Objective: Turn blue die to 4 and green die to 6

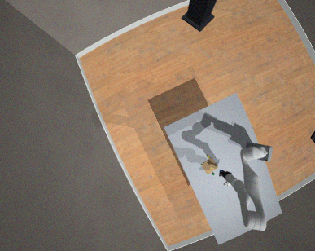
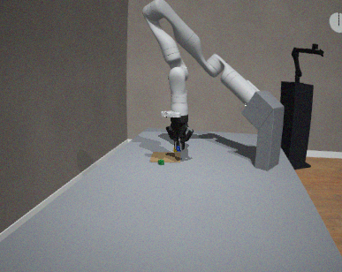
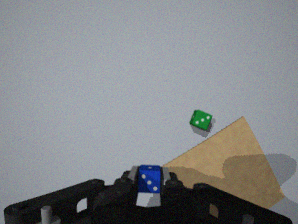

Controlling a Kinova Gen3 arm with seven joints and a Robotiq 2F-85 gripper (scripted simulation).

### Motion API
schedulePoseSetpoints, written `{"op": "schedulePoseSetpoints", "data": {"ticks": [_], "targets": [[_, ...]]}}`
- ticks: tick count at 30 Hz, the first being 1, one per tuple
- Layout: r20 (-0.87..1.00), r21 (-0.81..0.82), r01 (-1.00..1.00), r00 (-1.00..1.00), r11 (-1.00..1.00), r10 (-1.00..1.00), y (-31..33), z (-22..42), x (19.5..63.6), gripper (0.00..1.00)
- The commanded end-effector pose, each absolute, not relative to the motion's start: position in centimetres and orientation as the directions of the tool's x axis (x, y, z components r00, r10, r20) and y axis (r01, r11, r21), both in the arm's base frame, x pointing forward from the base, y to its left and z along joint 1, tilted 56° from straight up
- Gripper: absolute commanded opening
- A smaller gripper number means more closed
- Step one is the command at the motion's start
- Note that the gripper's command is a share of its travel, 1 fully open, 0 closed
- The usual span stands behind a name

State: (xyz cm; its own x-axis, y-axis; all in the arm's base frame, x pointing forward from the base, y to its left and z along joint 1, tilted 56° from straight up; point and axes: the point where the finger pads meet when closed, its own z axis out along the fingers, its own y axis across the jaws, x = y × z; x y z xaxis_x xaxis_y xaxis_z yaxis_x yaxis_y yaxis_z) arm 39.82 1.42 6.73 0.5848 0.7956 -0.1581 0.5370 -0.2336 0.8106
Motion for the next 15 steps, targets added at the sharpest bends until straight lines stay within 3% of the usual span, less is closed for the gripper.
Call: {"op": "schedulePoseSetpoints", "data": {"ticks": [1,15], "targets": [[-0.153,0.811,0.541,0.560,-0.220,0.814,3.1,7.4,39.3,0.15],[-0.153,0.811,0.541,0.560,-0.220,0.814,4.2,8.5,38.0,0.15]]}}
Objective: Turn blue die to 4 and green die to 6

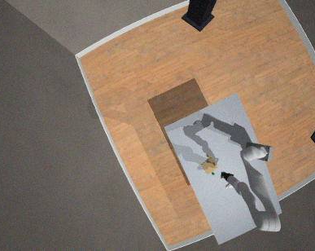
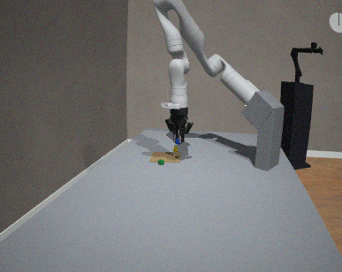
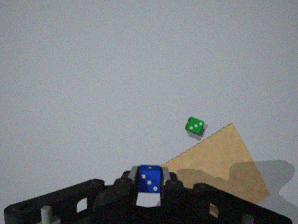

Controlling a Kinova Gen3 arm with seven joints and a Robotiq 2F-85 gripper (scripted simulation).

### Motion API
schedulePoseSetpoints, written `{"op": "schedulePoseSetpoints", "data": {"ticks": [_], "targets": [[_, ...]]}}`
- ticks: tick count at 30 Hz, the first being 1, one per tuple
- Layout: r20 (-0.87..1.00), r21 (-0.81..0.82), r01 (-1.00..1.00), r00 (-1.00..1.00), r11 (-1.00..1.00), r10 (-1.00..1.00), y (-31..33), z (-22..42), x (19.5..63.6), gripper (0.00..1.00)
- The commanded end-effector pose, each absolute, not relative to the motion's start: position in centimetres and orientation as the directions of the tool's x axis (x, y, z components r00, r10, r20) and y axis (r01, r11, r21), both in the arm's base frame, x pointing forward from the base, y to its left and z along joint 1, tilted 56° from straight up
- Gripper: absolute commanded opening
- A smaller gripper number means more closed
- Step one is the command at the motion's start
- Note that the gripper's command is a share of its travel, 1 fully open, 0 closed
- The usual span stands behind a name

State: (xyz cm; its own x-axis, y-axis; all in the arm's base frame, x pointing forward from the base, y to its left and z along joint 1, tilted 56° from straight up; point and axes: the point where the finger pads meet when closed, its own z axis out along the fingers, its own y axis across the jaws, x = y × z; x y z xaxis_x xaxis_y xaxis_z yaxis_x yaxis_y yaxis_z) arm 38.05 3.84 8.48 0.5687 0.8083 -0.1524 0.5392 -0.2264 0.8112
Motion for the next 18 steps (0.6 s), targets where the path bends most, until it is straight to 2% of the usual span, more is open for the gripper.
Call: {"op": "schedulePoseSetpoints", "data": {"ticks": [1,18], "targets": [[-0.153,0.811,0.541,0.560,-0.220,0.814,4.26,8.53,37.97,0.15],[-0.131,0.815,0.527,0.570,-0.239,0.811,4.47,8.51,38.18,0.15]]}}
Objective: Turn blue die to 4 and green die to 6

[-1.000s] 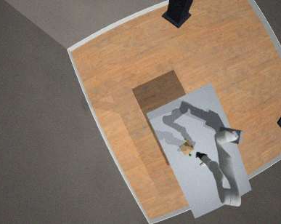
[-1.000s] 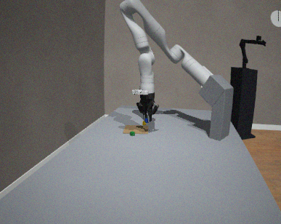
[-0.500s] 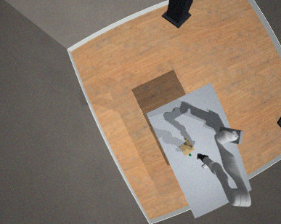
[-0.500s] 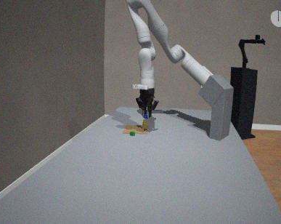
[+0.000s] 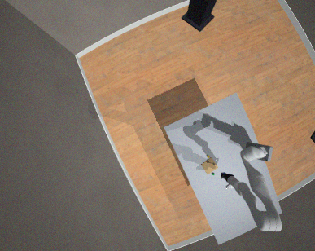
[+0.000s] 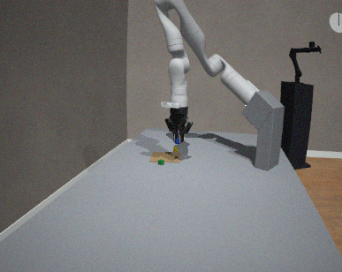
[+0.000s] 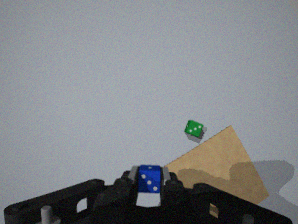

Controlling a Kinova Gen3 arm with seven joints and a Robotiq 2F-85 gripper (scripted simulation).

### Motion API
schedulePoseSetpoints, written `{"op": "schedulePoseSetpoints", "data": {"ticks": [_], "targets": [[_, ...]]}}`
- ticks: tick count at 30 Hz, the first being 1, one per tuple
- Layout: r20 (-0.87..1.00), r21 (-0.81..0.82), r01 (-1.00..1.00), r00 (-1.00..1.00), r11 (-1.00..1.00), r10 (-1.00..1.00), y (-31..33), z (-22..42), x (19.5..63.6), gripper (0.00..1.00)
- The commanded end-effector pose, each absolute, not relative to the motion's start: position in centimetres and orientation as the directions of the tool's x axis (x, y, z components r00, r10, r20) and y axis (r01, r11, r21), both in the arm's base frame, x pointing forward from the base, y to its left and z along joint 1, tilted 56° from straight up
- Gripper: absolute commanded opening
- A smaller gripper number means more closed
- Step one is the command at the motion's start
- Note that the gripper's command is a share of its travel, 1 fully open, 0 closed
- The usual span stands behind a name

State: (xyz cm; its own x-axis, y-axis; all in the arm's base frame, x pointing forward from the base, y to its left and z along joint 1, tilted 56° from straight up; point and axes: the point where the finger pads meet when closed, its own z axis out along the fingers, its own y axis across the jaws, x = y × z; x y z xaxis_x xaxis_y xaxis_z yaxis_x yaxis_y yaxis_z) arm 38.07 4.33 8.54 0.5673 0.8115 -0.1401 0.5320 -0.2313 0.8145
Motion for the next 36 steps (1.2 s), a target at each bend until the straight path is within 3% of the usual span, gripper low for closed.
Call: {"op": "schedulePoseSetpoints", "data": {"ticks": [1,16,26,36], "targets": [[-0.119,0.817,0.519,0.576,-0.249,0.809,4.6,8.5,38.3,0.15],[0.332,0.767,0.177,0.713,-0.617,0.618,8.0,8.5,42.3,0.15],[0.732,0.420,-0.295,0.669,-0.858,0.128,10.4,8.9,45.4,0.15],[0.825,0.127,-0.556,0.519,-0.821,-0.224,11.2,8.9,46.0,0.15]]}}
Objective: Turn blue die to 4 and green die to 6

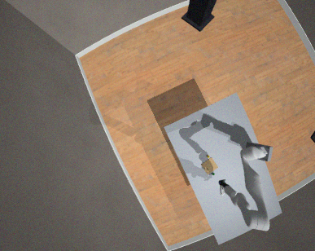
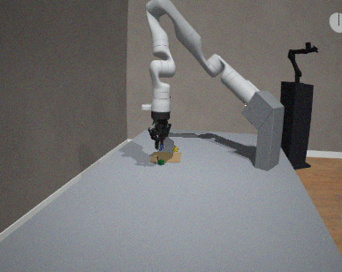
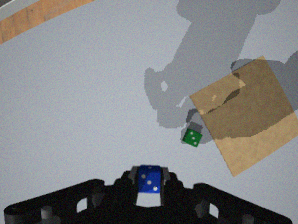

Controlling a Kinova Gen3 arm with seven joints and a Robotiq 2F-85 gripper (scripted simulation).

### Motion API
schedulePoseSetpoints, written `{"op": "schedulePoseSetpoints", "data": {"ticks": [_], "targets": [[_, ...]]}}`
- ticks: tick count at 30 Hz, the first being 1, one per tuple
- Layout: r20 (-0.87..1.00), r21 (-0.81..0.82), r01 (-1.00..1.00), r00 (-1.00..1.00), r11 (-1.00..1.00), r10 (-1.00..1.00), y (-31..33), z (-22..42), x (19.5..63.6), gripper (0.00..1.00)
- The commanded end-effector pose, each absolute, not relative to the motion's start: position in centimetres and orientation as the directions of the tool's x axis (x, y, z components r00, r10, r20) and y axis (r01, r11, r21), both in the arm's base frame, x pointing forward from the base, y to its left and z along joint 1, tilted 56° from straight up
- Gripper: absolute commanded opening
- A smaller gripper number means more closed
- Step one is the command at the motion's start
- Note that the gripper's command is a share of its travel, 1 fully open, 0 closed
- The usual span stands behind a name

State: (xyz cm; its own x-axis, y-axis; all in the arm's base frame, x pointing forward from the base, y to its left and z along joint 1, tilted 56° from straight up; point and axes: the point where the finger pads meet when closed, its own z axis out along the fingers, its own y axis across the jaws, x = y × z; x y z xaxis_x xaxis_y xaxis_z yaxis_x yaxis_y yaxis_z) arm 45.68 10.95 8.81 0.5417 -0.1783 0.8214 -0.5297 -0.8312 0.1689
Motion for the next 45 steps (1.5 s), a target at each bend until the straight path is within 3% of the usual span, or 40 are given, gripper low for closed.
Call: {"op": "schedulePoseSetpoints", "data": {"ticks": [1,8,23,32,45], "targets": [[0.827,0.102,-0.576,0.503,-0.811,-0.253,11.30,8.87,46.06,0.15],[0.826,0.011,-0.645,0.437,-0.764,-0.357,11.53,8.77,46.05,0.15],[0.852,0.007,-0.651,0.402,-0.759,-0.336,11.50,8.62,46.03,0.15],[0.928,0.006,-0.650,0.286,-0.760,-0.237,11.54,8.47,46.06,0.15],[0.987,0.005,-0.648,-0.121,-0.762,0.109,11.67,7.92,46.08,0.15]]}}
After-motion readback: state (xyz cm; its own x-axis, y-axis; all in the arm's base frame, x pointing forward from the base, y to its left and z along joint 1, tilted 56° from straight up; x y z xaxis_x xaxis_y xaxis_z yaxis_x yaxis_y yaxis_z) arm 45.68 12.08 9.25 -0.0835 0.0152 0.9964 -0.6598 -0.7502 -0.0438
